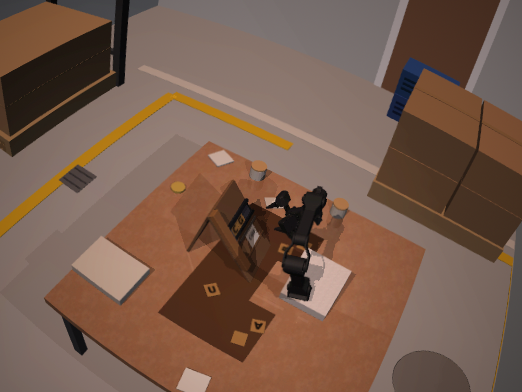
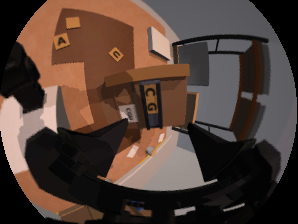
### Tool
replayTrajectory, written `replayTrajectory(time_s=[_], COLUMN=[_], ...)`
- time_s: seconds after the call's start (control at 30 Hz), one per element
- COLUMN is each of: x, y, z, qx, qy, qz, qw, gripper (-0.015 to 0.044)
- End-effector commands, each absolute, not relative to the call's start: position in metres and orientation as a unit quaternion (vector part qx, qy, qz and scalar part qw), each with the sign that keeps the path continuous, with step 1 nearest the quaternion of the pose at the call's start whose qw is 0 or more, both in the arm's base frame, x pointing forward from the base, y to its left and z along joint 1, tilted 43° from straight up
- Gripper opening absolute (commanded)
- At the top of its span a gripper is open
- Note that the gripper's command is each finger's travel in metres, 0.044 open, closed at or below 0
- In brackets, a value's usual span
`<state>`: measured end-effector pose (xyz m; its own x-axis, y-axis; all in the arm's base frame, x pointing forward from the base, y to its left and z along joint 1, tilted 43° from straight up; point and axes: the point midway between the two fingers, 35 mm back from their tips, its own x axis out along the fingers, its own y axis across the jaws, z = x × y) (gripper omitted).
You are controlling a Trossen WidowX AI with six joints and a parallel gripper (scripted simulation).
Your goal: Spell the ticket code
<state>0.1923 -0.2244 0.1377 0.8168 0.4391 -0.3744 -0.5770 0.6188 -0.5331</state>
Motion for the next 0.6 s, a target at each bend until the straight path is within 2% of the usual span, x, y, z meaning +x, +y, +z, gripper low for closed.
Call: replayTrajectory(time_s=[0.0, 0.4, 0.53, 0.57], x=[0.1817, 0.1817, 0.1875, 0.1906], y=[-0.2205, -0.2205, -0.2155, -0.2126], z=[0.1451, 0.1451, 0.148, 0.1496], qx=[-0.394, -0.394, -0.392, -0.392], qy=[0.078, 0.078, 0.082, 0.084], qz=[0.255, 0.255, 0.27, 0.278], qw=[0.88, 0.88, 0.876, 0.873], gripper=[0.044, 0.044, 0.034, 0.034])
